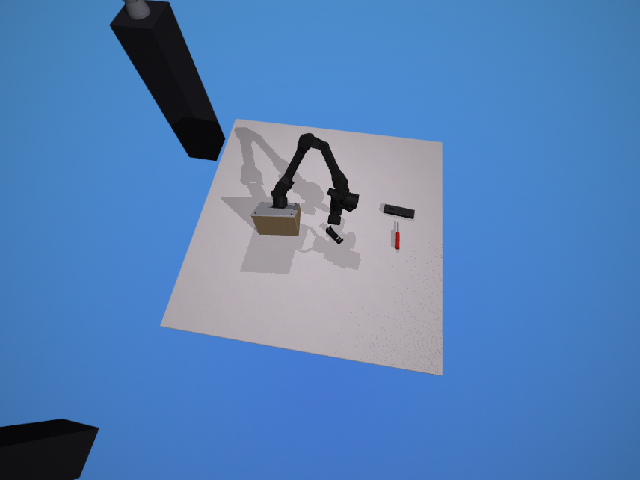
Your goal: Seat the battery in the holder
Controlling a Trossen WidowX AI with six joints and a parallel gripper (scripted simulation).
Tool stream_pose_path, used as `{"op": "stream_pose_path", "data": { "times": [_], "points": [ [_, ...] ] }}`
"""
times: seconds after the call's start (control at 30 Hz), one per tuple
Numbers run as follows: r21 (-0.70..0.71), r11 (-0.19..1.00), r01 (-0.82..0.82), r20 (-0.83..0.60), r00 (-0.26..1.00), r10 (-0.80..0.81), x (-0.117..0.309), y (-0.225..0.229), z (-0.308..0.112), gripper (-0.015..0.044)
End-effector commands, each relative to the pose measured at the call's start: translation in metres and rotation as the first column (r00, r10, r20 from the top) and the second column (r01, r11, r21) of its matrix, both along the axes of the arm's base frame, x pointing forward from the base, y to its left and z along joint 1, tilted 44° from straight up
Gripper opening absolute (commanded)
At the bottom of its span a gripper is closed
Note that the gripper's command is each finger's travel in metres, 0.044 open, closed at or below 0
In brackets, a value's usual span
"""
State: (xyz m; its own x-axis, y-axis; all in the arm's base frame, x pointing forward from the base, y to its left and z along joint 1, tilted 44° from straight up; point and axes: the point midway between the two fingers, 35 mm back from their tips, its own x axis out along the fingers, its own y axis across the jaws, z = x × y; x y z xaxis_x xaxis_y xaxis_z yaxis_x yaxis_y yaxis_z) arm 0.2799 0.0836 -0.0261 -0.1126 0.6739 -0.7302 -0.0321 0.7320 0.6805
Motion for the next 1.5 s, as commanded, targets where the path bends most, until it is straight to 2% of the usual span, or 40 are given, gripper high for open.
{"op": "stream_pose_path", "data": {
  "times": [0.0,0.87,1.23,1.47],
  "points": [
    [0.007,1.0,0.0,-0.002,1.0,0.0,-0.001,0.006,0.004,0.0],
    [0.012,1.0,-0.001,-0.003,1.0,0.001,-0.004,0.032,0.029,0.0],
    [0.008,1.0,-0.001,-0.003,1.0,0.001,0.005,-0.022,0.085,0.0],
    [0.014,1.0,0.006,-0.003,1.0,-0.006,0.005,-0.022,0.086,0.0]
  ]
}}
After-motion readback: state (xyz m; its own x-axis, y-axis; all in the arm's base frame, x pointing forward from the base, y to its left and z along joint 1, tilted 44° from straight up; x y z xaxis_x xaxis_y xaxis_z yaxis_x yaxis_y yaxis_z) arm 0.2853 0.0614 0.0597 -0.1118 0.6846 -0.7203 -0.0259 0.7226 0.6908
